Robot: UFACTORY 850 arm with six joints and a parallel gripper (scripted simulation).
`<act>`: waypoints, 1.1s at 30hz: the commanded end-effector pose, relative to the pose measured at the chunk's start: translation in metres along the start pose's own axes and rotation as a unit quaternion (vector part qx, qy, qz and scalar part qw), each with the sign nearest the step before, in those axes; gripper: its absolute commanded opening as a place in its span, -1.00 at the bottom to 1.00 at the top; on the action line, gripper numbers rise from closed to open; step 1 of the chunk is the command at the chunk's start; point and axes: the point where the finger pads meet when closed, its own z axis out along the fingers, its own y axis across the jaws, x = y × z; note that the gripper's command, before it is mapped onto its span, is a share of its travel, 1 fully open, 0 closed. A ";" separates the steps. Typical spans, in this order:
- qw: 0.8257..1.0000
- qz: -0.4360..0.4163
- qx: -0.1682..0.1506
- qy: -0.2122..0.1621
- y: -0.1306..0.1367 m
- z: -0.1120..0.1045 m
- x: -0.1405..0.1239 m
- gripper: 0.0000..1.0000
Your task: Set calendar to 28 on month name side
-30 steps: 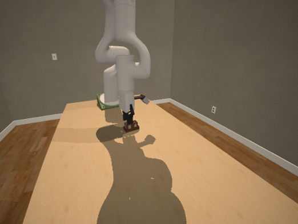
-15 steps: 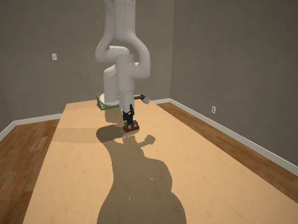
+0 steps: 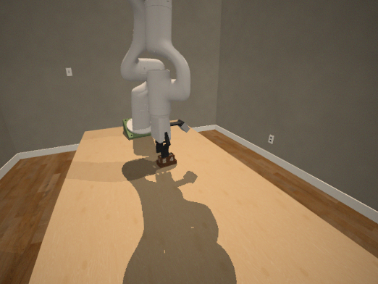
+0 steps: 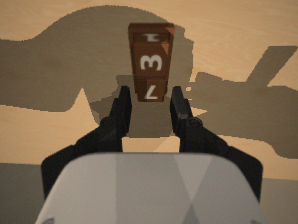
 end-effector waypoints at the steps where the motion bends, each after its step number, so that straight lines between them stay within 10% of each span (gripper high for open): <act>1: 1.000 0.000 -0.002 0.001 0.001 0.000 0.000 -0.01; 33: 1.000 0.000 -0.002 0.001 0.001 0.004 0.000 -0.01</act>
